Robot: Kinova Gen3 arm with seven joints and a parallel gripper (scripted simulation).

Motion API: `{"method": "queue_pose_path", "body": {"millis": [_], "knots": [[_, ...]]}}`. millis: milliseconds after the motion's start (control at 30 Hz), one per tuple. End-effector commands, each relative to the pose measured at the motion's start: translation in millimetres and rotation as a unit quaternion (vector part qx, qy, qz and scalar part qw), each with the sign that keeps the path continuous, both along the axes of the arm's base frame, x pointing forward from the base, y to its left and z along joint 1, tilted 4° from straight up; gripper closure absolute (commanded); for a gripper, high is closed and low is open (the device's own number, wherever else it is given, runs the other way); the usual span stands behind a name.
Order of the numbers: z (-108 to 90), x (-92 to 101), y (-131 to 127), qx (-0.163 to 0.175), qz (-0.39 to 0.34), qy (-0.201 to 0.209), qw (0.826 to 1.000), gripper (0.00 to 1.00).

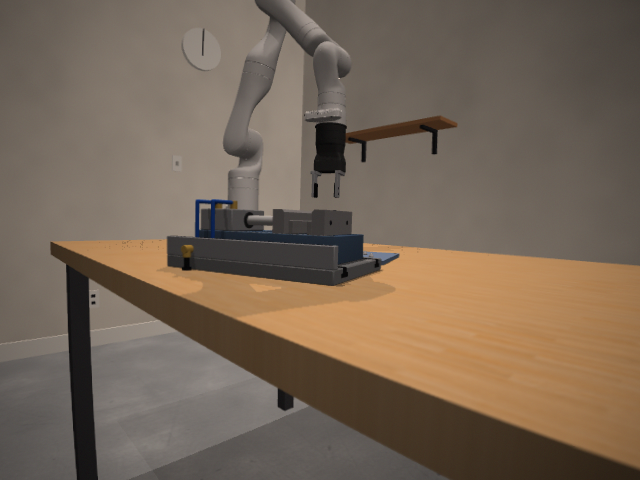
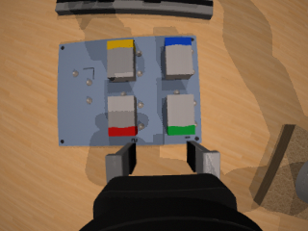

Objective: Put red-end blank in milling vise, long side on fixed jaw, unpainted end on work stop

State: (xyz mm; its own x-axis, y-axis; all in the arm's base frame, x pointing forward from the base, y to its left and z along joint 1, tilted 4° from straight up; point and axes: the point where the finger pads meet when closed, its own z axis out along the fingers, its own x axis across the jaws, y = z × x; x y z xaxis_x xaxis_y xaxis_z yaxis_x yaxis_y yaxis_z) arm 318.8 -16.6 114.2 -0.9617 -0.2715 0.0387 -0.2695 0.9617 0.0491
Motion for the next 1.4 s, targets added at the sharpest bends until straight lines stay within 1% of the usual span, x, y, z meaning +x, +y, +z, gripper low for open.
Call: {"method": "queue_pose_path", "body": {"millis": [0,433,933,1367], "knots": [[1.0,0.7,0.0,0.0,0.0,-0.001,1.0,0.0],[3.6,1.5,0.2,0.0,0.0,-0.002,1.0,0.0],[7.5,9.0,11.3,0.0,0.0,-0.002,1.0,0.0],[7.5,8.6,10.5,0.0,-0.001,-0.002,1.0,0.0]]}}
